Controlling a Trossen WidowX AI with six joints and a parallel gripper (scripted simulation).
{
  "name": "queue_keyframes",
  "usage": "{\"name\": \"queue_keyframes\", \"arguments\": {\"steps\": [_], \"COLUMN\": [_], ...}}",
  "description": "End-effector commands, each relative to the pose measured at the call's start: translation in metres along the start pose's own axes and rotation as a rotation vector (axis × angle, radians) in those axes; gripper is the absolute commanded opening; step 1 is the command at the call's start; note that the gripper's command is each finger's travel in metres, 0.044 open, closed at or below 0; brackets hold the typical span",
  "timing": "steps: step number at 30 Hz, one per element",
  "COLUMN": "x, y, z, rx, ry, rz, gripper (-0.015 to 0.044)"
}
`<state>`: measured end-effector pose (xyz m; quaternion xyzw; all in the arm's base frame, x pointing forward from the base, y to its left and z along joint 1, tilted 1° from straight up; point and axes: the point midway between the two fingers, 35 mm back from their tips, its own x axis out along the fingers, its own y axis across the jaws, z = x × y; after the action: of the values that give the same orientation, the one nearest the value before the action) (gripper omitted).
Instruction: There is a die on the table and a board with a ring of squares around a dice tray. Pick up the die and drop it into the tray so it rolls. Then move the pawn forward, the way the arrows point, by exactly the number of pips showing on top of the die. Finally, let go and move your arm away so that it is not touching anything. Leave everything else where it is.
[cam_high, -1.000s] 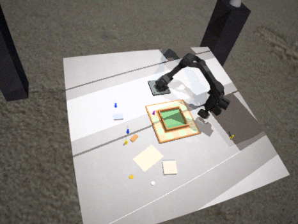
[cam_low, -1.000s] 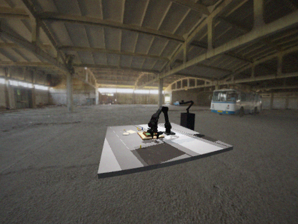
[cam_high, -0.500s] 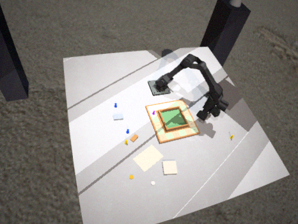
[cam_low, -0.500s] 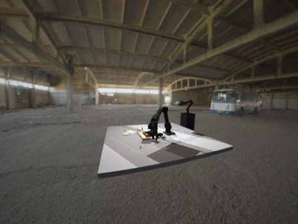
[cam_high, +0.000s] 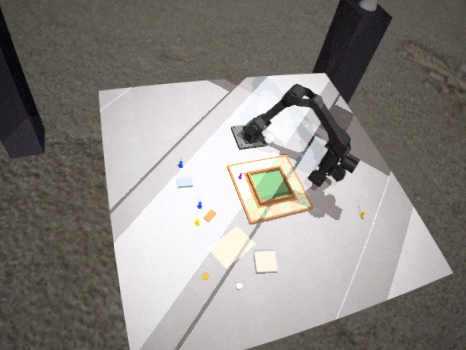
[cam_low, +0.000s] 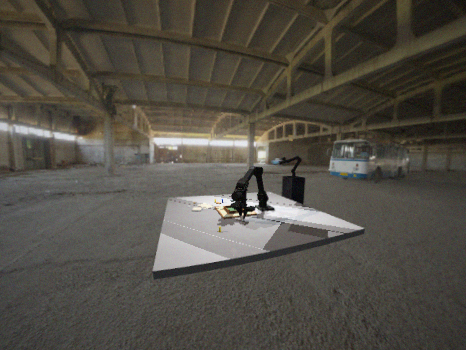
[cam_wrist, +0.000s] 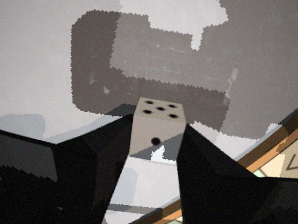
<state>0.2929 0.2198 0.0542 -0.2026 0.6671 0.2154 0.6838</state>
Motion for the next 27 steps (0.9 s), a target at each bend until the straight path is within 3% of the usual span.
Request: {"name": "queue_keyframes", "arguments": {"steps": [1,15,20,27], "x": [-0.026,-0.108,-0.109,-0.103], "y": [0.001,0.006,0.002,-0.039], "z": [0.004,-0.009,-0.010,-0.024], "rx": [0.003,0.003,0.014,0.120], "ry": [-0.019,-0.018,-0.018,-0.016], "rz": [-0.002,-0.001,-0.002,-0.005], "gripper": [0.0000,0.0000,0.0000,0.0000]}}
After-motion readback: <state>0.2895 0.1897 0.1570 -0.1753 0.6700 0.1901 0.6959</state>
